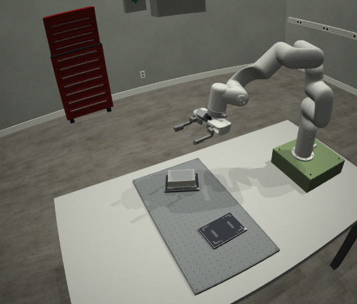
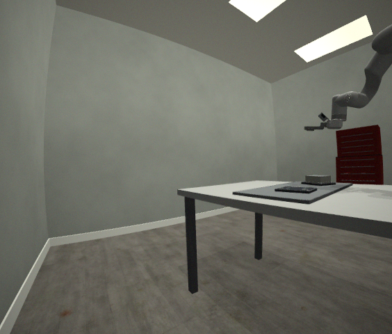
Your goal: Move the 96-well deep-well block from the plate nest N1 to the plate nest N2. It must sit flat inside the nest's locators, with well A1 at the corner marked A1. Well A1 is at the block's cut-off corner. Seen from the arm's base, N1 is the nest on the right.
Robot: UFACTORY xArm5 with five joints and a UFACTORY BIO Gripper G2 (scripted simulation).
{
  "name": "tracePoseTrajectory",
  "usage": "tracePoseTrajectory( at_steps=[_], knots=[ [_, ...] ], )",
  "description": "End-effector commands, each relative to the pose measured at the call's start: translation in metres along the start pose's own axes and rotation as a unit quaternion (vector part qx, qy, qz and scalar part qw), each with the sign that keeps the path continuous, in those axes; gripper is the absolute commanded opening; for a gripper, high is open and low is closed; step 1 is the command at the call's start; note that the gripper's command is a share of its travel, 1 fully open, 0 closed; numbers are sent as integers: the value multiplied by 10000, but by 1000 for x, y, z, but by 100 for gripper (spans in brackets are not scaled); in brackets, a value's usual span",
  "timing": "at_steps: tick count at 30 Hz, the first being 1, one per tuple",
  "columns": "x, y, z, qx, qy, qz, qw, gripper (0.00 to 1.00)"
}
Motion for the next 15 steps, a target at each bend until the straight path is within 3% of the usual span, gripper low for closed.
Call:
tracePoseTrajectory(
  at_steps=[1, 15],
  knots=[
    [19, 17, -9, -170, 74, -97, 9998, 37],
    [48, 50, -17, -504, 287, -256, 9980, 37]
  ],
)
Point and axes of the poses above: the point midway between the two finger pads, its own z axis back along the fingers, its own y axis across the jaws, x = y × z, the point moved 5 cm from there along z, back along the fingers, and after that the axes turned 2 degrees about z, right-handed, at the moved point
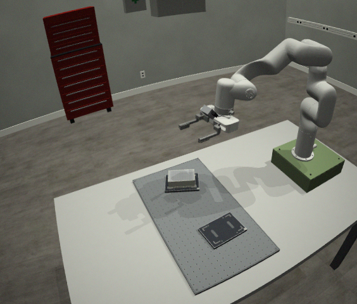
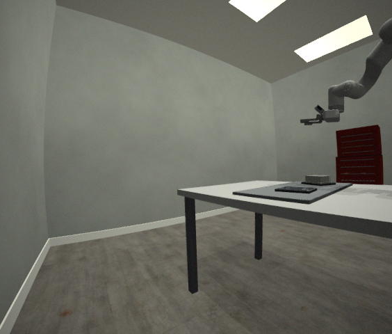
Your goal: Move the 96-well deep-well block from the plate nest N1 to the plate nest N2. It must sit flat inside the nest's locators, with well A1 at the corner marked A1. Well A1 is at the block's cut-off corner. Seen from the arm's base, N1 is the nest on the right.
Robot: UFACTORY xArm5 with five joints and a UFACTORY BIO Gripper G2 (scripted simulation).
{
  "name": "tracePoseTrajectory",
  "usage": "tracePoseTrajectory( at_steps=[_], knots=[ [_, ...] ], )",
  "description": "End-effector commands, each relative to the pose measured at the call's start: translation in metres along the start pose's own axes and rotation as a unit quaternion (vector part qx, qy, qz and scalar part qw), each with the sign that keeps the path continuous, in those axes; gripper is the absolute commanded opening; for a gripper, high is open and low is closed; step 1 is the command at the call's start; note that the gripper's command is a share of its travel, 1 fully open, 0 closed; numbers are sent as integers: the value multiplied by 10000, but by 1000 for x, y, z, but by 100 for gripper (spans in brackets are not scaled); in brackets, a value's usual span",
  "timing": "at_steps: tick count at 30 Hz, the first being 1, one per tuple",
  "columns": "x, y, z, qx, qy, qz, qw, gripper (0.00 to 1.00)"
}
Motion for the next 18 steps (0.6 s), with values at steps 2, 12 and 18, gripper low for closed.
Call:
tracePoseTrajectory(
  at_steps=[2, 12, 18],
  knots=[
    [17, 18, -2, -145, 80, -61, 9998, 37],
    [36, 42, 1, -311, 198, -119, 9992, 37],
    [50, 59, 5, -476, 323, -159, 9982, 37]
  ],
)
Point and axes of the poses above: the point midway between the two finger pads, its own z axis back along the fingers, its own y axis across the jaws, x = y × z, the point moved 5 cm from there along z, back along the fingers, and after that the axes turned 2 degrees about z, right-handed, at the moved point
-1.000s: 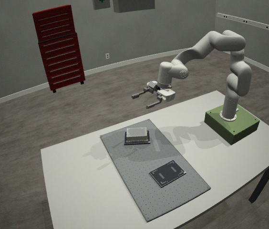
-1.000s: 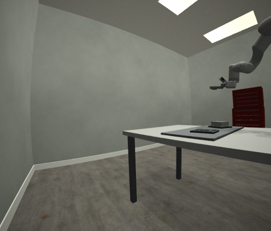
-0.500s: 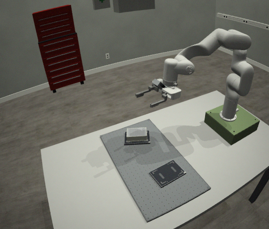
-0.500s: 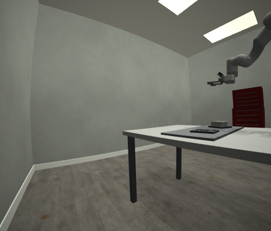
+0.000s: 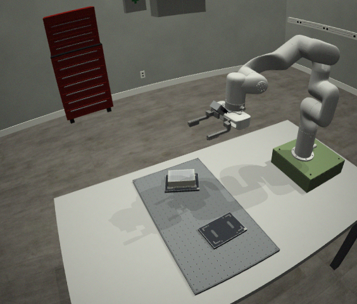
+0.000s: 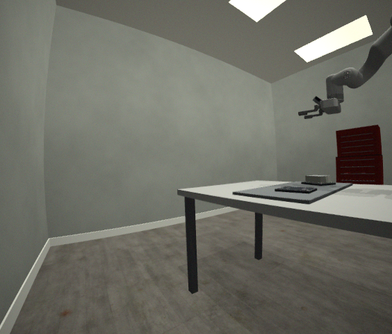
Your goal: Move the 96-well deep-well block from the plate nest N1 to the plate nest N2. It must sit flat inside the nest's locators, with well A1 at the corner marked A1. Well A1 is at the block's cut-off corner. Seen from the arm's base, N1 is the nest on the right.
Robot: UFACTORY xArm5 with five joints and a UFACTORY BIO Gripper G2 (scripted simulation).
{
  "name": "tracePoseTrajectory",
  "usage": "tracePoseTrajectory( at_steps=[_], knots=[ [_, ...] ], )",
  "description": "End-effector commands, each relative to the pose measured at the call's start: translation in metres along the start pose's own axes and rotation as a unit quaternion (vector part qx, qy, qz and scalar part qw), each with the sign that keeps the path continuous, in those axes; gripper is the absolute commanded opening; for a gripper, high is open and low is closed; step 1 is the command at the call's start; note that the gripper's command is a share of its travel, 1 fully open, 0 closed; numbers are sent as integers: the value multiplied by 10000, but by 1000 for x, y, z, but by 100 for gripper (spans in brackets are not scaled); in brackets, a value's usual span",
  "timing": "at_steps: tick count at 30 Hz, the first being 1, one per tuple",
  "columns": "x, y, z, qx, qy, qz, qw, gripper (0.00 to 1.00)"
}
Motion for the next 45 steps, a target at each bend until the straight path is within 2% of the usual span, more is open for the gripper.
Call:
tracePoseTrajectory(
  at_steps=[1, 2, 4, 9, 12, 15, 30, 32, 40, 45],
  knots=[
    [14, 16, 5, -85, 48, -20, 10000, 37],
    [14, 16, 5, -85, 48, -20, 10000, 37],
    [21, 24, 9, -250, 176, -43, 9995, 37],
    [29, 34, 15, -250, 175, -46, 9995, 37],
    [16, 38, 19, -664, 291, -114, 9973, 37],
    [11, 38, 21, -664, 291, -114, 9973, 37],
    [-60, 36, 45, -664, 292, -113, 9973, 37],
    [-60, 36, 45, -664, 292, -113, 9973, 37],
    [-98, 34, 57, -664, 293, -113, 9973, 37],
    [-99, 34, 58, -664, 293, -113, 9973, 37]
  ],
)
Point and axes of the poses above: the point midway between the two finger pads, its own z axis back along the fingers, its own y axis across the jaws, x = y × z, the point moved 5 cm from there along z, back along the fingers, and after that the axes turned 2 degrees about z, right-handed, at the moved point
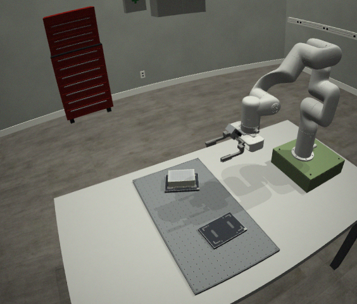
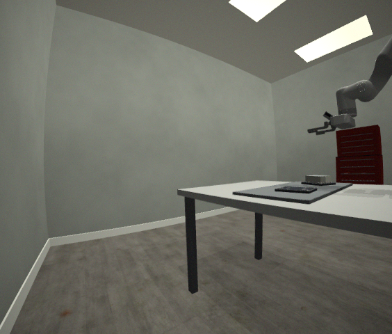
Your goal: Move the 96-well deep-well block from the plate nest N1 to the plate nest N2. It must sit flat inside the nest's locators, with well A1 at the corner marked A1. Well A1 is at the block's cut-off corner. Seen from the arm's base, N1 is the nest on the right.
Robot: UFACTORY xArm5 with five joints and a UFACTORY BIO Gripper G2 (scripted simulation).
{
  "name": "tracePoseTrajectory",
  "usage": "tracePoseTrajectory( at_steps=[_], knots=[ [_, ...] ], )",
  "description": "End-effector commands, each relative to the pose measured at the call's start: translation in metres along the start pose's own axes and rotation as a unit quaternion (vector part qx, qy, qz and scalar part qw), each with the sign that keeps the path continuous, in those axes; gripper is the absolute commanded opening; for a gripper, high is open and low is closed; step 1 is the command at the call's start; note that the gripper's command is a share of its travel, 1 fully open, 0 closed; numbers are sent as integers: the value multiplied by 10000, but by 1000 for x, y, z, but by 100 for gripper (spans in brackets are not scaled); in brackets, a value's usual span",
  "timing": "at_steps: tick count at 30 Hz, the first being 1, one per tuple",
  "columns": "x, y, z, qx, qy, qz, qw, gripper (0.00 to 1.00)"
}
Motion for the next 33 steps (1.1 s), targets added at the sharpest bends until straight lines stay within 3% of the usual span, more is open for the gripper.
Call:
tracePoseTrajectory(
  at_steps=[1, 10, 13, 19, 21, 25, 33],
  knots=[
    [-4, -1, -1, 0, -48, -67, 10000, 37],
    [-4, -1, -1, 0, -48, -67, 10000, 37],
    [-14, -6, -5, -499, -27, -70, 9987, 37],
    [-34, -17, -14, -1493, 15, -74, 9888, 37],
    [-34, -17, -14, -1493, 15, -74, 9888, 37],
    [-47, -24, -22, -2148, 43, -77, 9766, 37],
    [-74, -52, -32, -2151, 43, -75, 9765, 37]
  ],
)
Point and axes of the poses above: the point midway between the two finger pads, its own z axis back along the fingers, its own y axis across the jaws, x = y × z, the point moved 5 cm from there along z, back along the fingers, and after that the axes turned 2 degrees about z, right-handed, at the moved point
